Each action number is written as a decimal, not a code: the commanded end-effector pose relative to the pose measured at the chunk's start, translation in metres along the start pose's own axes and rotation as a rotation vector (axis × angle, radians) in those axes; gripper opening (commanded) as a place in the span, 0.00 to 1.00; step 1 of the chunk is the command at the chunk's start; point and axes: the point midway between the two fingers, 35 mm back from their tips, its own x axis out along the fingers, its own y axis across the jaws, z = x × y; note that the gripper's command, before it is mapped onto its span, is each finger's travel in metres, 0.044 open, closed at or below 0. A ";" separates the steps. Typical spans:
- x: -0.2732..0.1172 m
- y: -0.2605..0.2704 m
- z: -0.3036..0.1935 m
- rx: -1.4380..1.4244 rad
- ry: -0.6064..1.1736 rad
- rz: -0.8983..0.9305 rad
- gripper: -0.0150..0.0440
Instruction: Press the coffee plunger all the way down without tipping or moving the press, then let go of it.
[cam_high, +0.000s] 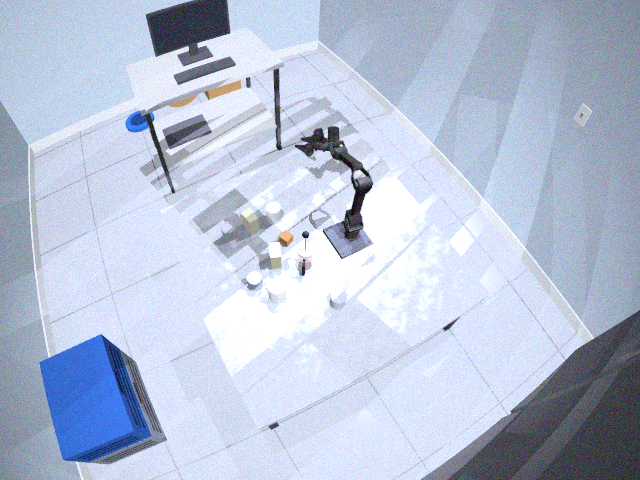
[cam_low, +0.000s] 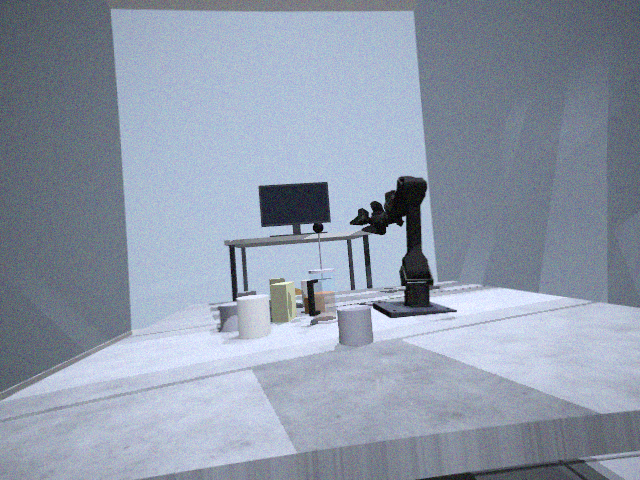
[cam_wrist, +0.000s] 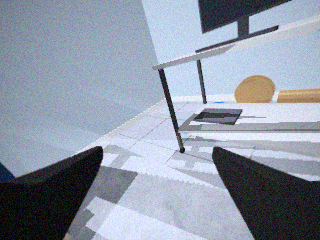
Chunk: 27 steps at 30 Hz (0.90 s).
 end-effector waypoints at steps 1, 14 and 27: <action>0.021 0.053 0.004 -0.010 0.026 0.066 1.00; 0.035 0.261 -0.023 -0.105 0.219 0.328 1.00; -0.077 0.421 -0.070 -0.305 0.420 0.616 1.00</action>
